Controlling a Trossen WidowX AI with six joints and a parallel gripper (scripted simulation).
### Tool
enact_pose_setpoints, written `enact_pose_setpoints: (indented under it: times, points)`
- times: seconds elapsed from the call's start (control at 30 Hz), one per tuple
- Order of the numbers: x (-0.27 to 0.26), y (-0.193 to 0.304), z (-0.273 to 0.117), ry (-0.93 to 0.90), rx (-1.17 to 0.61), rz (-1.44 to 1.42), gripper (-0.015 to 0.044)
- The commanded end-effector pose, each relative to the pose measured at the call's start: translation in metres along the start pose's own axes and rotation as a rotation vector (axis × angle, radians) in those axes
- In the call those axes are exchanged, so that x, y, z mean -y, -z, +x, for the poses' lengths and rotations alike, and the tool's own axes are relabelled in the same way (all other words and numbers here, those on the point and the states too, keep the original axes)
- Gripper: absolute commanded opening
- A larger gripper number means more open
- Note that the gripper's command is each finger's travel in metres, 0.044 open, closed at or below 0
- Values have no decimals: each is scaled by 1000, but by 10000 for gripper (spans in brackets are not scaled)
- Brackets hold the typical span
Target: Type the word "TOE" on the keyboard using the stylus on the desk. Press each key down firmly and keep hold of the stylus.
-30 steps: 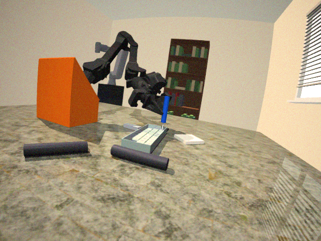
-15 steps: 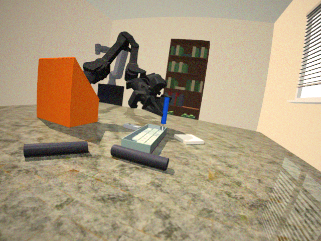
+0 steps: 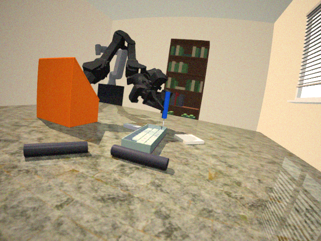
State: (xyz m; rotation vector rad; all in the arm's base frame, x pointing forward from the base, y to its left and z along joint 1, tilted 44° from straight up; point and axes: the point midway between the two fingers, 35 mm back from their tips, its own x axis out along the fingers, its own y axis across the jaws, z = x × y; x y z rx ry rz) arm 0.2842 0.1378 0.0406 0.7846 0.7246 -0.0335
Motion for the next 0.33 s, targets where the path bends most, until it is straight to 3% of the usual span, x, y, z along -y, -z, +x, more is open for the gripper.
enact_pose_setpoints:
  times: [0.0,0.3]
  points:
    - [0,-11,-7,-3,-2,-2,81]
    - [-1,-13,-8,-3,5,2,81]
